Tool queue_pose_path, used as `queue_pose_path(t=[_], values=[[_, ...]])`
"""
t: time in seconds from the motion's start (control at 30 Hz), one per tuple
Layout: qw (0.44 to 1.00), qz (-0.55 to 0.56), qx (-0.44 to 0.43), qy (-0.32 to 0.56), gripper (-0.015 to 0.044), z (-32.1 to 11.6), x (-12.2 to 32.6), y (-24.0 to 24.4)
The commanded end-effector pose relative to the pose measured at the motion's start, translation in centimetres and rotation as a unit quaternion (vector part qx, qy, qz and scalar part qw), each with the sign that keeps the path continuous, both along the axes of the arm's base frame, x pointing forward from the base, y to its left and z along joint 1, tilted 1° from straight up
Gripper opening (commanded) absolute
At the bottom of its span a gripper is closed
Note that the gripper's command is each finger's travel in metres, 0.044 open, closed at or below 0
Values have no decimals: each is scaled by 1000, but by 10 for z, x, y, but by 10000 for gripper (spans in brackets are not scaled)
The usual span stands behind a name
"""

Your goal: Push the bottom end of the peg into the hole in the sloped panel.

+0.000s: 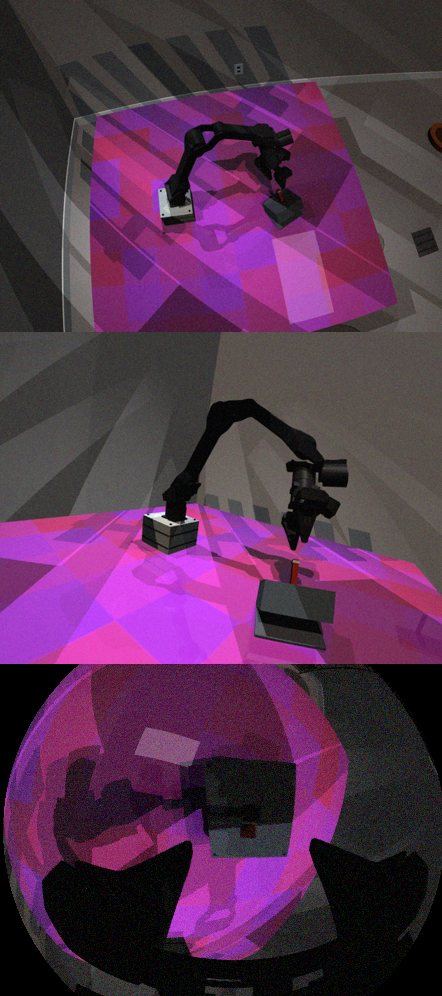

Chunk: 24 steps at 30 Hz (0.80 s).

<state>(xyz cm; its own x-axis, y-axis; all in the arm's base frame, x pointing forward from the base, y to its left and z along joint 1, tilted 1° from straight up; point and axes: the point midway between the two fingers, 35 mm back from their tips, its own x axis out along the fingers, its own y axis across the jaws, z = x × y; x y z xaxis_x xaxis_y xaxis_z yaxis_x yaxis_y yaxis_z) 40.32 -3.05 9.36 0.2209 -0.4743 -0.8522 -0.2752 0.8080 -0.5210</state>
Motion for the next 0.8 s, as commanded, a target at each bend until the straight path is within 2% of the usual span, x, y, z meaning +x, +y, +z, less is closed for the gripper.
queue_pose_path(t=[0.0, 0.77], values=[[1000, -2, -1, -6, 440, 11, -1, 5], [1000, -1, 0, -5, 440, 30, -10, 20]])
